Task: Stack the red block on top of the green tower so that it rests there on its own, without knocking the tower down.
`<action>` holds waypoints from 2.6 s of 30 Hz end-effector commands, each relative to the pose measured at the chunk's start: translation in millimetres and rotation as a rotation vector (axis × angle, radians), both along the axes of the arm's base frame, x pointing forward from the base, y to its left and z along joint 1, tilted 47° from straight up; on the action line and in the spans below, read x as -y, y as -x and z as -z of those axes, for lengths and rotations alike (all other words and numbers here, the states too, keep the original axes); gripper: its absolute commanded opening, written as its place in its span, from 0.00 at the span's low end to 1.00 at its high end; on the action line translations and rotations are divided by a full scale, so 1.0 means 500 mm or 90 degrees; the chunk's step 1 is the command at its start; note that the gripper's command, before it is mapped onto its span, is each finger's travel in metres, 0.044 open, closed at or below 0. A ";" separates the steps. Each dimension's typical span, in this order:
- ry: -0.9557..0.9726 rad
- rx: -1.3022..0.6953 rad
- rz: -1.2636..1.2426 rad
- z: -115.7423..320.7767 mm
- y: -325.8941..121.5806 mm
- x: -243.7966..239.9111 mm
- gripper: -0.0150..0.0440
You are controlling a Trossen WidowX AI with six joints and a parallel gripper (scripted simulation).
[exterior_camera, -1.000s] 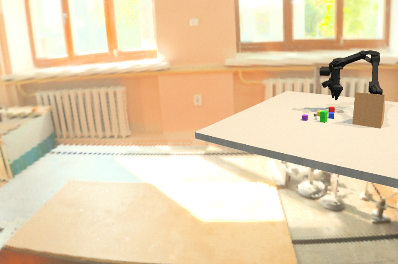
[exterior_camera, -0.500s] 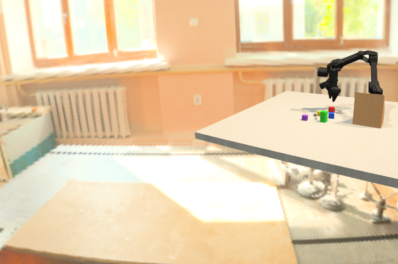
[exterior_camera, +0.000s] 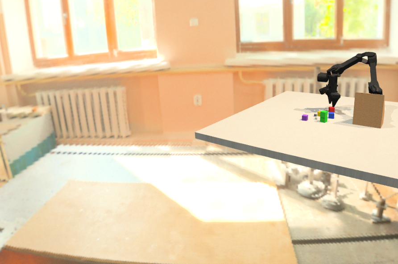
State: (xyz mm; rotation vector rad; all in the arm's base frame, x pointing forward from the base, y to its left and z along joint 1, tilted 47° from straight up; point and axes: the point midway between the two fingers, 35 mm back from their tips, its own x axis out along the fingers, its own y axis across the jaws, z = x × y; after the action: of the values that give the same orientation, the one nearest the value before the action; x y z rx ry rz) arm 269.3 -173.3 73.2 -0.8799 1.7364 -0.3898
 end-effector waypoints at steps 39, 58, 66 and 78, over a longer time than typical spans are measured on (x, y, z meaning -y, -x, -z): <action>0.002 -0.007 -0.002 0.054 0.016 0.055 0.96; 0.002 -0.007 -0.002 0.053 0.015 0.054 0.34; 0.000 -0.007 -0.002 0.013 0.007 0.012 0.25; -0.001 -0.007 -0.002 -0.060 -0.008 -0.067 0.25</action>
State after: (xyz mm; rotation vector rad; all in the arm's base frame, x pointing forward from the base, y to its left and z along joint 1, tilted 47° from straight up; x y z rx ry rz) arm 268.8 -151.3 88.9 -0.8870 1.7613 -0.3722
